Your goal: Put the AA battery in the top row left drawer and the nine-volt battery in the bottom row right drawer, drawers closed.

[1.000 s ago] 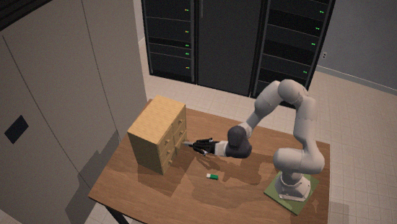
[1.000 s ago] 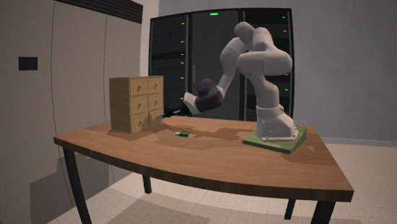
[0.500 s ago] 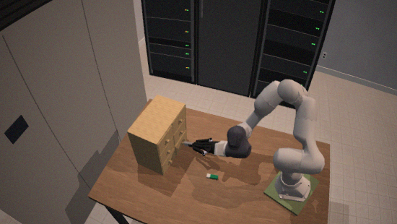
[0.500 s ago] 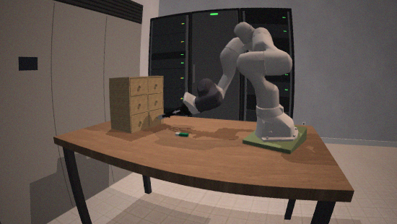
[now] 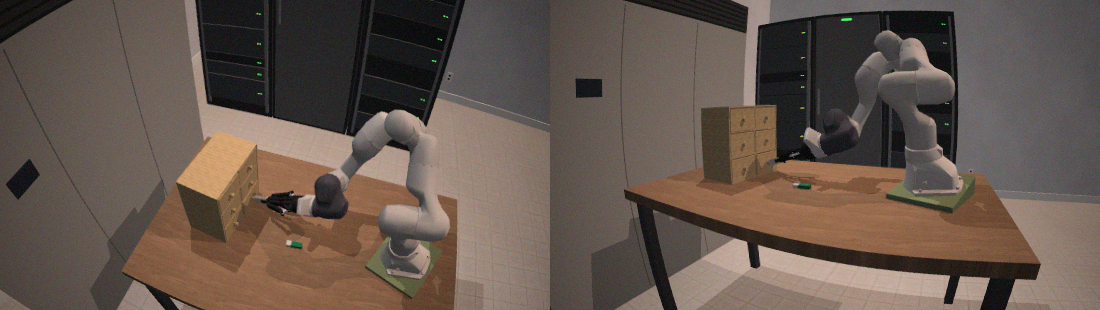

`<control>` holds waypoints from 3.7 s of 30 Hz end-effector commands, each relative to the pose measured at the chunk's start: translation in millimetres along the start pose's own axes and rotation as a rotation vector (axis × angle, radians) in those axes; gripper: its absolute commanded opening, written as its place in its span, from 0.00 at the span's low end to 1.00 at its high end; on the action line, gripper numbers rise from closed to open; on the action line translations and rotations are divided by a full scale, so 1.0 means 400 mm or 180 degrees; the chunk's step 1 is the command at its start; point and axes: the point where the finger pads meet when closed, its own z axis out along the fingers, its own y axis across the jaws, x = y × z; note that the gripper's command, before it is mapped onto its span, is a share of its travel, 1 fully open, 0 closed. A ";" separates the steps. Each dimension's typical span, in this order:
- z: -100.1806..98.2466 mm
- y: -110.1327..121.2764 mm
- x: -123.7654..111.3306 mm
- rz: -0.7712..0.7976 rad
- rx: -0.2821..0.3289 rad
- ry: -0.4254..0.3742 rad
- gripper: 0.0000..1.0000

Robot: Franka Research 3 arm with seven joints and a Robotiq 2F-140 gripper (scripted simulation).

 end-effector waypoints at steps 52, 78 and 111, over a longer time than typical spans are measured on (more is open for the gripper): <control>-0.115 -0.001 -0.042 0.0012 0.0002 -0.0016 0.00; -0.306 0.000 0.141 0.0012 0.0002 -0.0016 0.00; -0.322 0.000 0.154 -0.0108 0.0087 -0.0016 0.00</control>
